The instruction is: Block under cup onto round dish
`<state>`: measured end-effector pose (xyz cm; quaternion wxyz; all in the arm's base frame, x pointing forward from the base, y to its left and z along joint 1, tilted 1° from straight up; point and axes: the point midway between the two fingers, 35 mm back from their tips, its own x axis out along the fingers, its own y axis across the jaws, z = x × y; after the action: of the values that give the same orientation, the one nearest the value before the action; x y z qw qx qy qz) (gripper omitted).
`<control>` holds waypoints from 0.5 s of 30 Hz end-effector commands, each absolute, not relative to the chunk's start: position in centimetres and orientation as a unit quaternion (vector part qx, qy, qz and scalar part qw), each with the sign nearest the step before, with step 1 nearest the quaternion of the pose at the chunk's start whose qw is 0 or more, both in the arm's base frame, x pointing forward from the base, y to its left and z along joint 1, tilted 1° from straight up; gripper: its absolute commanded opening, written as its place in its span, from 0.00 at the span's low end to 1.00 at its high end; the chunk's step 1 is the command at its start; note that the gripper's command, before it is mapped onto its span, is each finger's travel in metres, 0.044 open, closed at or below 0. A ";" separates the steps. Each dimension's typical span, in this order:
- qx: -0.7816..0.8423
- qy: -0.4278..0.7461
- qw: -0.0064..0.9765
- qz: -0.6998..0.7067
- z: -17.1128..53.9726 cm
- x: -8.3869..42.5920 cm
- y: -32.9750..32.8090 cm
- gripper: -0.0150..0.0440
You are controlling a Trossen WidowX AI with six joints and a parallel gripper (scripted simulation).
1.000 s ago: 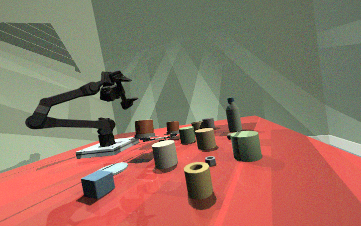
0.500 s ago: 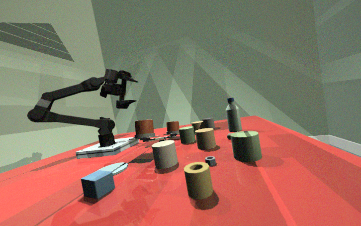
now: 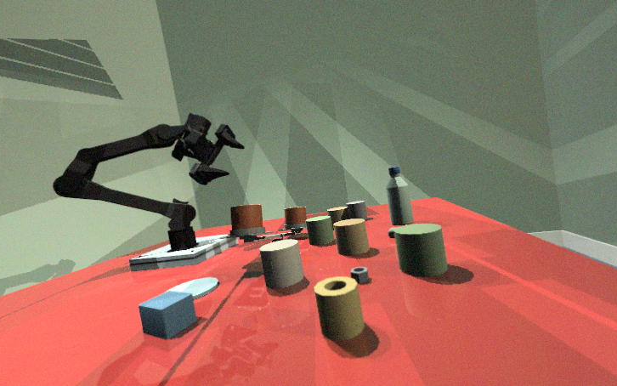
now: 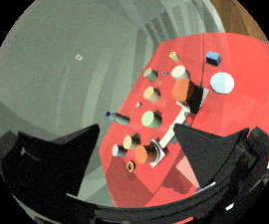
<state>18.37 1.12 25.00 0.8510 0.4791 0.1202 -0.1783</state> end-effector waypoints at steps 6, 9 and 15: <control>0.361 0.185 0.897 -0.173 24.6 18.5 1.4 1.00; 0.318 0.210 0.909 -0.168 24.4 18.5 1.5 1.00; 0.233 0.258 0.925 -0.154 24.0 18.5 1.6 1.00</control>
<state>18.46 1.54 24.04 0.9193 0.2680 0.2388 -0.1617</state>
